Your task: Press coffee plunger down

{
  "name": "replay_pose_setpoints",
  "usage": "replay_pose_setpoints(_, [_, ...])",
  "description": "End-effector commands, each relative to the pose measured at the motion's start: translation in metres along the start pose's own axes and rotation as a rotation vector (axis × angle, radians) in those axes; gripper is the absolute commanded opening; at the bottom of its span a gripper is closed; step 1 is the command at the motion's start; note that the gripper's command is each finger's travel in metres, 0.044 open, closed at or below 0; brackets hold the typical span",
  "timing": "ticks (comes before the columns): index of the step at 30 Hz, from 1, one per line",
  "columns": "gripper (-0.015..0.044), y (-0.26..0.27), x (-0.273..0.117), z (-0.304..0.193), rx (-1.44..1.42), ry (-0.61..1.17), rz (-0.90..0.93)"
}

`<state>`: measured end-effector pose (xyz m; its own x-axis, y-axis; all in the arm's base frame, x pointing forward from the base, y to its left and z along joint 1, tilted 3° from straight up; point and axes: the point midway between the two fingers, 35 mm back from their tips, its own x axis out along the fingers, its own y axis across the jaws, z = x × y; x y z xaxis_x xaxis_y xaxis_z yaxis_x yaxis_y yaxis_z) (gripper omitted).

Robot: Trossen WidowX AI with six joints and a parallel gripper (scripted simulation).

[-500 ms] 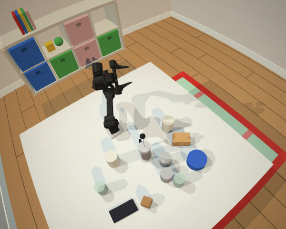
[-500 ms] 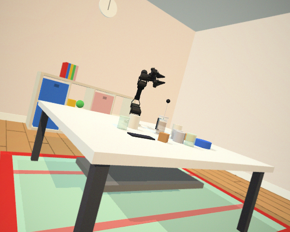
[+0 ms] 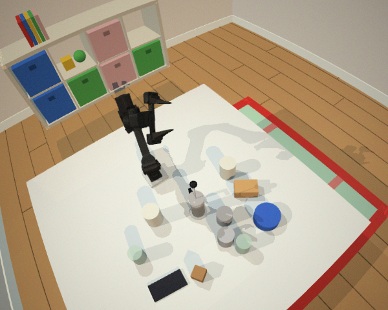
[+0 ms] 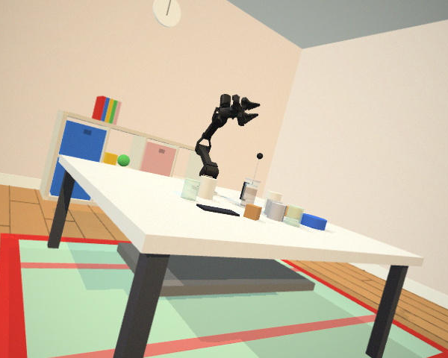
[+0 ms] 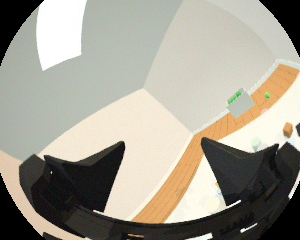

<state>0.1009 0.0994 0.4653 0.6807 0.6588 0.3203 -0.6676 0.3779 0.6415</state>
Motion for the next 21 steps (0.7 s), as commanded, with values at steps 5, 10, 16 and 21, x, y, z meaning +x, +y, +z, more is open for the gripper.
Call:
replay_pose_setpoints(5, [0.044,-0.115,0.031,-0.003,-0.343,0.201,-0.539])
replay_pose_setpoints(10, [0.044,-0.154,0.025,-0.031,-0.642,0.523,-0.732])
replay_pose_setpoints(16, [0.044,-0.169,0.021,-0.044,-0.689,0.572,-0.752])
replay_pose_setpoints(21, [0.044,-0.196,0.011,-0.069,-0.688,0.57,-0.756])
